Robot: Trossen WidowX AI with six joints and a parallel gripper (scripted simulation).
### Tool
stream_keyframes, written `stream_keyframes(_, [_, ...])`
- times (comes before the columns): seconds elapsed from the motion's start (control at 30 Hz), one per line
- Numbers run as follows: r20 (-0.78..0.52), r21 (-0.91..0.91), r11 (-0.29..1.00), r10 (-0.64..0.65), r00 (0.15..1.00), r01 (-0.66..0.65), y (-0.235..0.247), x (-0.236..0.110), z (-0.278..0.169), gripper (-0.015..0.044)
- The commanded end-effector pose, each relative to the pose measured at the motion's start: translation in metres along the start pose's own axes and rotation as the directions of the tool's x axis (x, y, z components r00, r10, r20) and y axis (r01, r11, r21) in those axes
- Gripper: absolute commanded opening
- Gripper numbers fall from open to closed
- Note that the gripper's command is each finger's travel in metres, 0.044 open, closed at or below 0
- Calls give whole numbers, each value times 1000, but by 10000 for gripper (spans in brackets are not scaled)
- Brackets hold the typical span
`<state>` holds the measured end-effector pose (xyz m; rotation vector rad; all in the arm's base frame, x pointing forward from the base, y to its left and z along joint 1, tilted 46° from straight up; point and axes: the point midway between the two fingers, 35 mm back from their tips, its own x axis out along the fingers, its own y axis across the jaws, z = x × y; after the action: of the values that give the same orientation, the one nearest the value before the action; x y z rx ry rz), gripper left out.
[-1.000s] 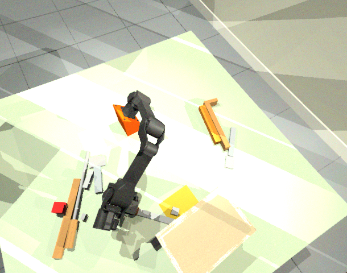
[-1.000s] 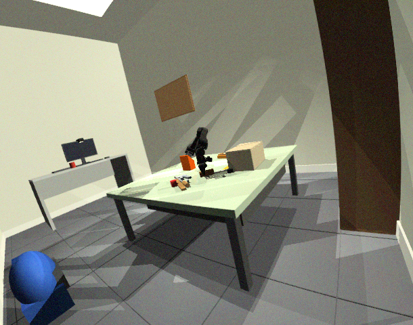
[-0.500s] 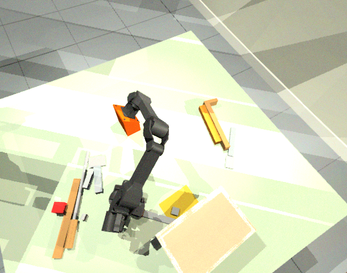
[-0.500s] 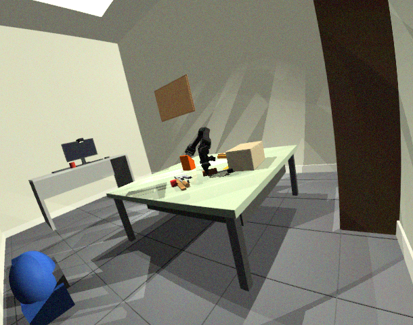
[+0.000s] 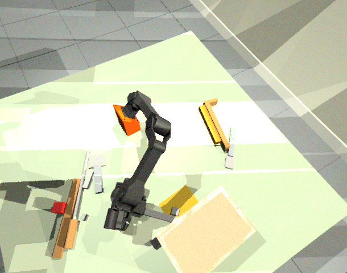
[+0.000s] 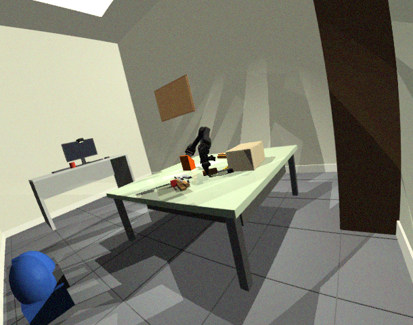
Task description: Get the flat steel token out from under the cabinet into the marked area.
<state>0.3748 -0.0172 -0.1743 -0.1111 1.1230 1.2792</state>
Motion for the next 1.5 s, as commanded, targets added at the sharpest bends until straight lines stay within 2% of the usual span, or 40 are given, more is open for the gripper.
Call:
stream_keyframes(0.0, [4, 2, 1000, 4, 1000, -4, 5, 1, 0, 0])
stream_keyframes(0.6, [4, 3, 1000, 5, 1000, -5, 15, 1, -4, 0])
stream_keyframes(1.47, [0, 4, 1000, 2, 1000, -2, 12, 0, -63, 0])
